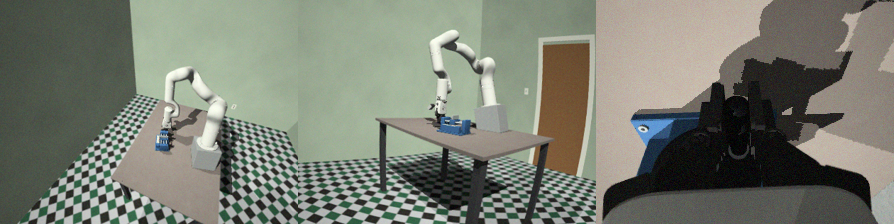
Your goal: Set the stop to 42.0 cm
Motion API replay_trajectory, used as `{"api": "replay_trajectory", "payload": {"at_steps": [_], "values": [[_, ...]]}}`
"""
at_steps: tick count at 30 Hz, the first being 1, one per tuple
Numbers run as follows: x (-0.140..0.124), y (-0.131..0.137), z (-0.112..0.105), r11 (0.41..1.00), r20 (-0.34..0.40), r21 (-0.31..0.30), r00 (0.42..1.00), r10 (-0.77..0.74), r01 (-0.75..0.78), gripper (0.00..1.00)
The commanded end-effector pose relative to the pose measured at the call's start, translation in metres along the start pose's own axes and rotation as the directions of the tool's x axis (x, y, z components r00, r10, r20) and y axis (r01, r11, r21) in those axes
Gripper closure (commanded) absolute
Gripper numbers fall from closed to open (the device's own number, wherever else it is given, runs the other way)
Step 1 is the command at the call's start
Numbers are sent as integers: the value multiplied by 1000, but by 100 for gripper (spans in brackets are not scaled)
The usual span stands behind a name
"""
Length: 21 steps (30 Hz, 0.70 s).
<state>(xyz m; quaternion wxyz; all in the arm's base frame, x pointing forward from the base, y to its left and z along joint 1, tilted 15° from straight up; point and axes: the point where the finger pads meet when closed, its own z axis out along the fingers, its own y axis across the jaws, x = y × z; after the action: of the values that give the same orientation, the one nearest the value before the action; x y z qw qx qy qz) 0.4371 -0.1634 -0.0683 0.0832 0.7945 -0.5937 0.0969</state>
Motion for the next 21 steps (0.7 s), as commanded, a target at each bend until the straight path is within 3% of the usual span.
{"api": "replay_trajectory", "payload": {"at_steps": [1, 21], "values": [[0, 3, -8, 1000, -1, 1, 1000, 0, 0, 94], [0, 2, -23, 1000, -1, 1, 1000, 0, 0, 94]]}}
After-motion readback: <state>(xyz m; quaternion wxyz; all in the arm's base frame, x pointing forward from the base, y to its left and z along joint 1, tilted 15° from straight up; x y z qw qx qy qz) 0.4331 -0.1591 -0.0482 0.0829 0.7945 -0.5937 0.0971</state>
